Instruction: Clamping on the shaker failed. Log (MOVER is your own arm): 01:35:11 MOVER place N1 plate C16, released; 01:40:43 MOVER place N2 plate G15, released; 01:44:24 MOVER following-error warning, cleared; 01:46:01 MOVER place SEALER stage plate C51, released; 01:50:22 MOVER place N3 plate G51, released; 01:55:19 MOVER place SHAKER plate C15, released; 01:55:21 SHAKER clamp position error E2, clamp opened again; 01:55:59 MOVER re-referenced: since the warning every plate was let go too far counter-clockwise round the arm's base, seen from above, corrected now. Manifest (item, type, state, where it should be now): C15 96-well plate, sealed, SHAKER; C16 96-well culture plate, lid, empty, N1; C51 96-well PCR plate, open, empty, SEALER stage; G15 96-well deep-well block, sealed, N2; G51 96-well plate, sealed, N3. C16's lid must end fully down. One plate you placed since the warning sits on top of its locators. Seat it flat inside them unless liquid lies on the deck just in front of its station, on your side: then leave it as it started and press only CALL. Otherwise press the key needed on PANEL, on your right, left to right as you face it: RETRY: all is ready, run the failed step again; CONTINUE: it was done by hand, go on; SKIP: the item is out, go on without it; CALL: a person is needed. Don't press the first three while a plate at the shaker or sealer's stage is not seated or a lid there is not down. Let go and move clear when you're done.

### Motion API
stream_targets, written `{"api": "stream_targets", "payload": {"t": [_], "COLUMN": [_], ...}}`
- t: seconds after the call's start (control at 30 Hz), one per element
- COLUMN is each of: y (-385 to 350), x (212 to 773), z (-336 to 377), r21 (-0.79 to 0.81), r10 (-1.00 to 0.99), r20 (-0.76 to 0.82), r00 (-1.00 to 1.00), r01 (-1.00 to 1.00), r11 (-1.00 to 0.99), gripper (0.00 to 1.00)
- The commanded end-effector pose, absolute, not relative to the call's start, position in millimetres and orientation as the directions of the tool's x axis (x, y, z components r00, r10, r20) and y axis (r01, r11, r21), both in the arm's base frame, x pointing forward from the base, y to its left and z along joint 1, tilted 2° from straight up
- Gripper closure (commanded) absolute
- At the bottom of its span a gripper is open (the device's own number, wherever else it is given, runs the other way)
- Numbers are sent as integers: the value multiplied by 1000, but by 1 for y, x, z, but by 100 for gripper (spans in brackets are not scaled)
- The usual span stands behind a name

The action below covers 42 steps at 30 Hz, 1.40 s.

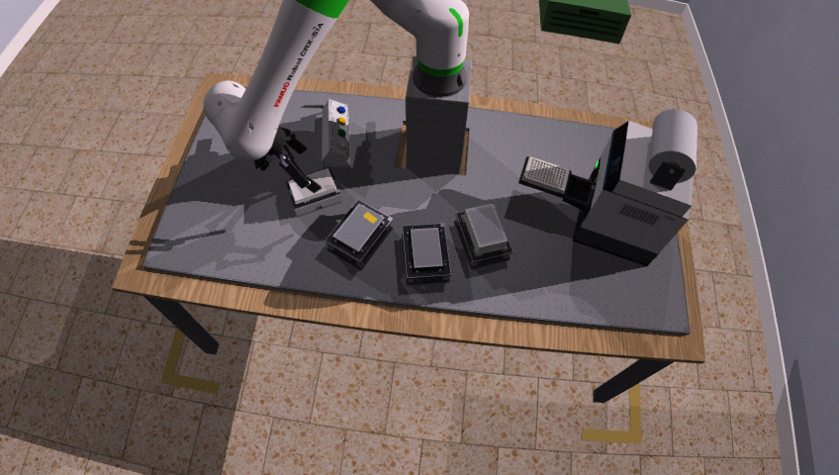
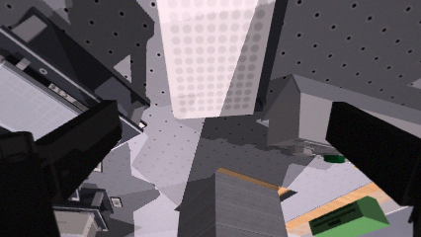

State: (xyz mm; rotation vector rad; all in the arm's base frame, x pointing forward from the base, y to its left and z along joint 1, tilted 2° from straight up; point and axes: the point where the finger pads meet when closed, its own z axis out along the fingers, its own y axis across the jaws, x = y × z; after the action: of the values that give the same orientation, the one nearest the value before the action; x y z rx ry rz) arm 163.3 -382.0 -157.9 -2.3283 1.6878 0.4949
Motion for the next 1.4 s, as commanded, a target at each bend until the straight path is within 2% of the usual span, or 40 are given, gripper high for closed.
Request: {"api": "stream_targets", "payload": {"t": [0.0,1.37], "y": [-383,-381], "x": [164,164], "z": [-157,-114], "r21": [17,17], "r10": [-875,-875], "r20": [-394,-394], "r00": [283,283], "r01": [-949,-949], "r11": [-315,-315], "gripper": [0,0]}}
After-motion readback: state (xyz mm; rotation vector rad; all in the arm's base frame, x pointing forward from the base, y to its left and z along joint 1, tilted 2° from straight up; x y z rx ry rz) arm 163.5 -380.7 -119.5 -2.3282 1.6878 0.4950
